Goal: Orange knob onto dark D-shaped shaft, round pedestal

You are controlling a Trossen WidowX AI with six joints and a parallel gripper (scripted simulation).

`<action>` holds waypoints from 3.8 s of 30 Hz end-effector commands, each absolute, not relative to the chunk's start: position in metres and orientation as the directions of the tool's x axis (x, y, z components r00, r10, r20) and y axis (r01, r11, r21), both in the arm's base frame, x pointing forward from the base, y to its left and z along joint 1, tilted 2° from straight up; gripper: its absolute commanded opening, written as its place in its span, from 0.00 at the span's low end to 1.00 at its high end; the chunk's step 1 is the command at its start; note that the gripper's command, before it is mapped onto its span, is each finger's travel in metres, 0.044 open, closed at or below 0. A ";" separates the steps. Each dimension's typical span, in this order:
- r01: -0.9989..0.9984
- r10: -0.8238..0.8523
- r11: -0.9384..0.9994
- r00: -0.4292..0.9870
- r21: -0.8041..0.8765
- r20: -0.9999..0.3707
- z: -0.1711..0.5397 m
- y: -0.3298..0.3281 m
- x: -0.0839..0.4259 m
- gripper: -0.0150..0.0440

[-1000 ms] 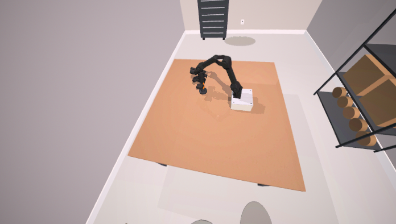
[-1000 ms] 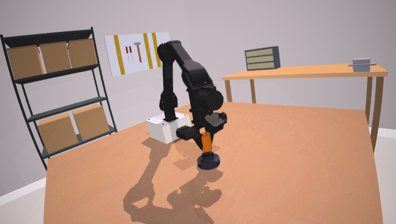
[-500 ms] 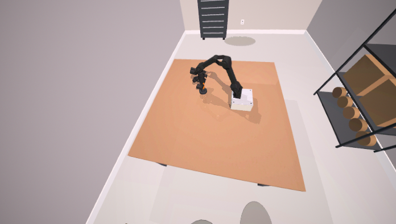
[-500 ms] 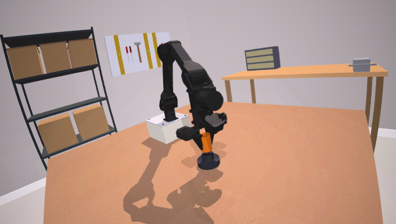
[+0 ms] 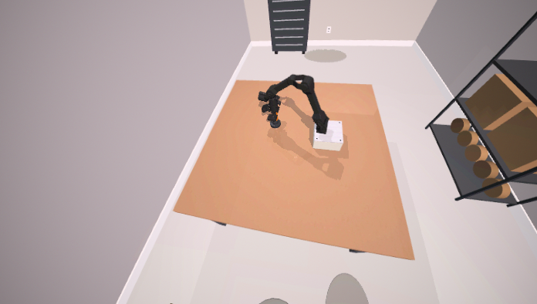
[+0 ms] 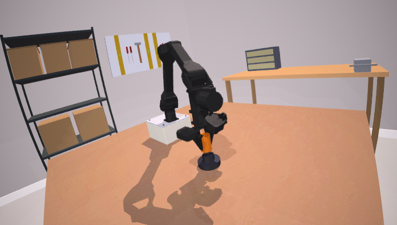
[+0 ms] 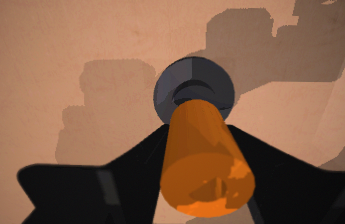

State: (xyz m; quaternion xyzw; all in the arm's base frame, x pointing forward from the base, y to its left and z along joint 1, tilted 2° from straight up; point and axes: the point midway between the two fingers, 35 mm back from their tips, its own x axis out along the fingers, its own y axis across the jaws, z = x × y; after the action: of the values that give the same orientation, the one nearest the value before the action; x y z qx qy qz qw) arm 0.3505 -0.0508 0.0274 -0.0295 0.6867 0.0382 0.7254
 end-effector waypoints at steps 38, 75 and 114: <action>-0.240 0.015 0.971 0.063 0.000 -0.998 0.028 -0.051 0.352 0.25; -0.436 0.015 0.900 0.063 -0.014 -0.998 0.028 -0.051 0.355 0.25; -0.613 0.015 0.790 0.063 -0.027 -0.998 0.029 -0.051 0.356 0.25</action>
State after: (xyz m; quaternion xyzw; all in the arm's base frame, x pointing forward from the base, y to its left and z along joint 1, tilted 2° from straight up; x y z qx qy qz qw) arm 0.3546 -0.0510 0.0300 -0.2301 0.6473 0.2259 0.6906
